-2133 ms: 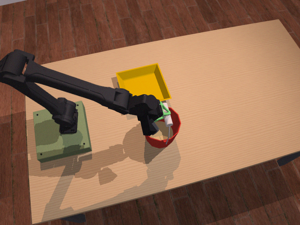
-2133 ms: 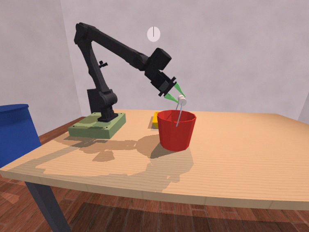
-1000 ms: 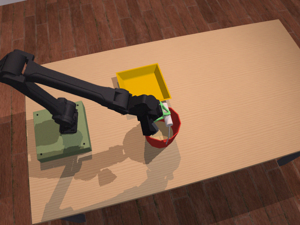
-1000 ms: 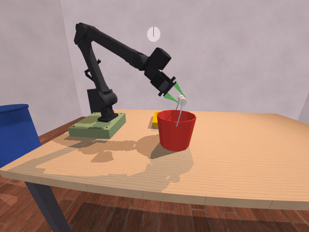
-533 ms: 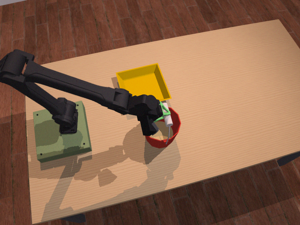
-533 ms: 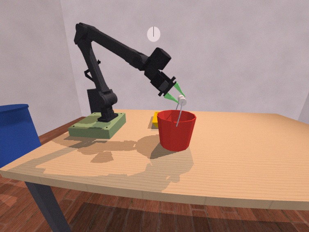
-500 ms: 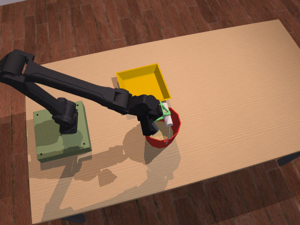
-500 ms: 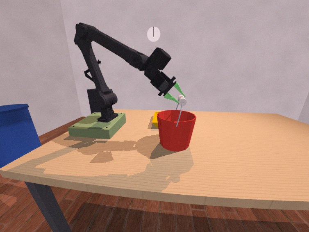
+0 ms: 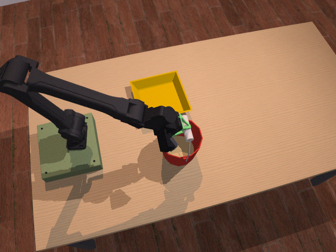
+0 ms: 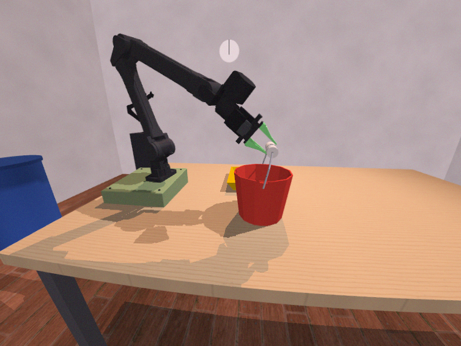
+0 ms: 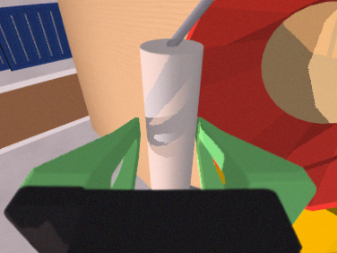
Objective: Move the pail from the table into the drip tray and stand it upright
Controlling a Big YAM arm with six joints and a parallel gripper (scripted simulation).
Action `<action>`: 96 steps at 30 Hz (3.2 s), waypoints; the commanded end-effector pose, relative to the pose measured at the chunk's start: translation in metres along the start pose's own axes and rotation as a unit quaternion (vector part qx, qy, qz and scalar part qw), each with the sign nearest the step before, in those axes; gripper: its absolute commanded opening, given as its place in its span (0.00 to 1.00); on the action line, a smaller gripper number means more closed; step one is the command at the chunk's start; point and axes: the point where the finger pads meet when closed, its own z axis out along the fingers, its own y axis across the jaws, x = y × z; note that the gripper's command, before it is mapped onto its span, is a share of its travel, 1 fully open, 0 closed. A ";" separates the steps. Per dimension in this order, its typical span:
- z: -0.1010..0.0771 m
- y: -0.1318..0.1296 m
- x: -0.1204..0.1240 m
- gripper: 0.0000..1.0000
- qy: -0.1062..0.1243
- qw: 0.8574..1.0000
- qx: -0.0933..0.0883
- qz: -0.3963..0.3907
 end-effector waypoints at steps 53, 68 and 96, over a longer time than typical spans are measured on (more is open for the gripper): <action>-0.014 0.008 -0.001 0.38 -0.004 1.000 -0.017 -0.010; -0.014 0.008 -0.001 0.38 -0.004 1.000 -0.017 -0.010; -0.013 0.024 -0.005 0.21 -0.007 1.000 -0.027 -0.010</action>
